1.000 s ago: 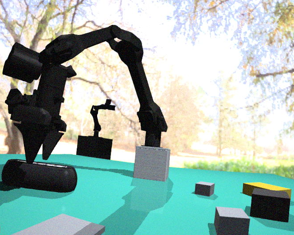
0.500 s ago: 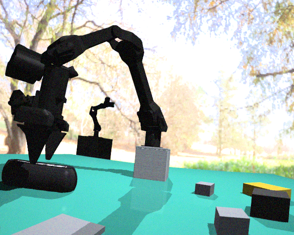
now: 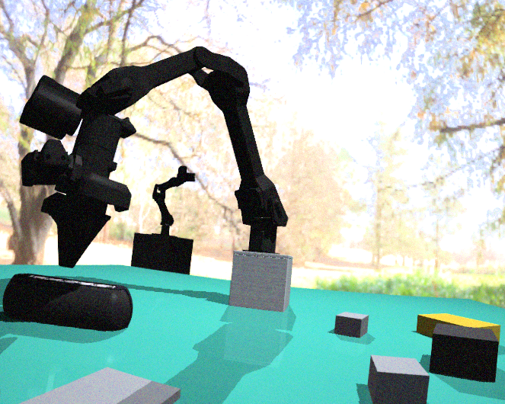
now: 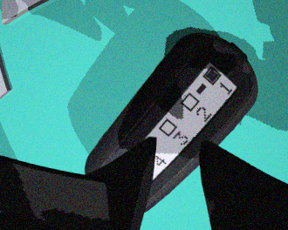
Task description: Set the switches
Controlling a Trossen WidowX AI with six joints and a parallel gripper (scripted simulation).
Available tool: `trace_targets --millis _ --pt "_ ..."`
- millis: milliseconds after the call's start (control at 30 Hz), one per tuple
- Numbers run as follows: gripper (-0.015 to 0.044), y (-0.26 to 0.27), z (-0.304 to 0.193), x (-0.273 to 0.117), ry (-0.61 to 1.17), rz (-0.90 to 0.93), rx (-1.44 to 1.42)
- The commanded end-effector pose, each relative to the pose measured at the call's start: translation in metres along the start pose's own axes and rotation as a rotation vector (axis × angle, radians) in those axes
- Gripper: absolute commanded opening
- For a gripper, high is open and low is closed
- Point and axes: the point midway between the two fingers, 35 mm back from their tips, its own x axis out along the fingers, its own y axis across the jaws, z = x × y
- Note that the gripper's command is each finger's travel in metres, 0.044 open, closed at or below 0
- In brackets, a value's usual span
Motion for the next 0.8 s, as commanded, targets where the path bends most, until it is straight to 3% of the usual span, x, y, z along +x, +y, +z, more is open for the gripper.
trace_targets --millis 0,200,767 --pt "0.002 -0.006 0.0 -0.013 -0.087 0.046 -0.419" --pt "0.0 -0.014 -0.001 -0.024 -0.183 0.047 -0.835" --pt "0.0 -0.014 -0.001 -0.024 -0.186 0.046 -0.848"
